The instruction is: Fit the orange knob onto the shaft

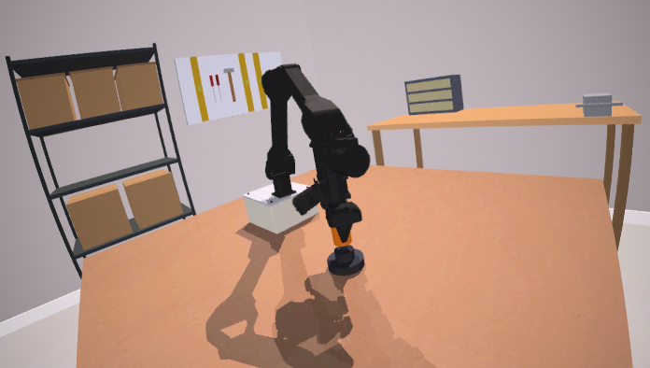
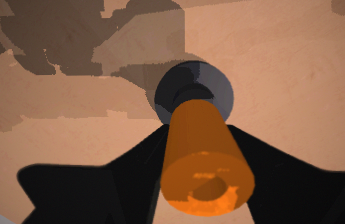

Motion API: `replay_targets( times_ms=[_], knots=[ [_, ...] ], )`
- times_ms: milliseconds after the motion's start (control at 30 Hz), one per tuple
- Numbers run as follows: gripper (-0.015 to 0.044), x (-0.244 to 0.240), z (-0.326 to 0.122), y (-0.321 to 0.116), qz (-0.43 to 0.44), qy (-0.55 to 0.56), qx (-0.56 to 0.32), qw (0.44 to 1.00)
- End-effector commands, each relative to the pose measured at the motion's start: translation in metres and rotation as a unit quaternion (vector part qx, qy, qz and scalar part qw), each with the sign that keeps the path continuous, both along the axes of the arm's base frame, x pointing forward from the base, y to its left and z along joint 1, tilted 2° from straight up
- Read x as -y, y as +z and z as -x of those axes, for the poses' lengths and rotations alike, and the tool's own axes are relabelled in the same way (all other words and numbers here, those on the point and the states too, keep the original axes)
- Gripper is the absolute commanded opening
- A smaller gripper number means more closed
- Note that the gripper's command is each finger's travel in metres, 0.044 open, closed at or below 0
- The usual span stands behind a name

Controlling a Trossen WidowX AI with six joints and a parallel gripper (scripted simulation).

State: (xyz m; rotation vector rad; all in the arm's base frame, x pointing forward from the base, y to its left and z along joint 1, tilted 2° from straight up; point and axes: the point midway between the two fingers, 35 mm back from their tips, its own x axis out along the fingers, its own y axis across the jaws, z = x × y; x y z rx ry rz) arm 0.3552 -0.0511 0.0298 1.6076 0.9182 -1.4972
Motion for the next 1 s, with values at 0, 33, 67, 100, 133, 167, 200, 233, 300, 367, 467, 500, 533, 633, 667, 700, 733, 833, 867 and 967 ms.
replay_targets(
  times_ms=[0, 33, 67, 100, 133, 167, 200, 233, 300, 367, 467, 500, 533, 633, 667, 700, 733, 833, 867, 967],
  knots=[
    [0.0, 0.0, 0.0, -0.001, 0.0, -0.002, 0.001, 1.0],
    [0.0, 0.0, 0.0, -0.001, 0.0, -0.002, 0.001, 1.0],
    [0.0, 0.0, 0.0, -0.002, 0.0, -0.002, 0.001, 1.0],
    [0.0, 0.0, 0.001, -0.002, 0.0, -0.002, 0.001, 1.0],
    [0.0, 0.0, 0.001, -0.002, 0.0, -0.002, 0.001, 1.0],
    [0.0, 0.0, 0.002, -0.003, 0.0, -0.002, 0.001, 1.0],
    [0.0, 0.0, 0.002, -0.003, 0.0, -0.002, 0.001, 1.0],
    [0.0, -0.001, 0.003, -0.004, 0.0, -0.002, 0.0, 1.0],
    [0.0, -0.001, 0.003, -0.004, 0.0, -0.002, 0.0, 1.0],
    [0.0, -0.001, 0.003, -0.005, 0.0, -0.002, 0.0, 1.0],
    [0.0, -0.001, 0.003, -0.005, 0.0, -0.002, 0.0, 1.0],
    [0.0, 0.0, 0.002, -0.005, 0.0, -0.001, 0.001, 1.0],
    [0.0, 0.0, 0.002, -0.005, 0.0, -0.001, 0.001, 1.0],
    [0.0, 0.0, 0.001, -0.006, 0.0, 0.0, 0.001, 1.0],
    [0.0, 0.0, 0.001, -0.006, 0.0, 0.0, 0.001, 1.0],
    [0.0, 0.0, 0.001, -0.006, 0.0, 0.0, 0.001, 1.0],
    [0.0, 0.0, 0.0, -0.006, 0.0, 0.0, 0.001, 1.0],
    [0.0, 0.0, 0.0, -0.009, 0.0, 0.0, 0.001, 1.0],
    [0.0, 0.0, -0.001, -0.01, 0.0, 0.0, 0.001, 1.0],
    [0.0, 0.0, -0.001, -0.012, 0.0, 0.0, 0.001, 1.0]
  ],
)
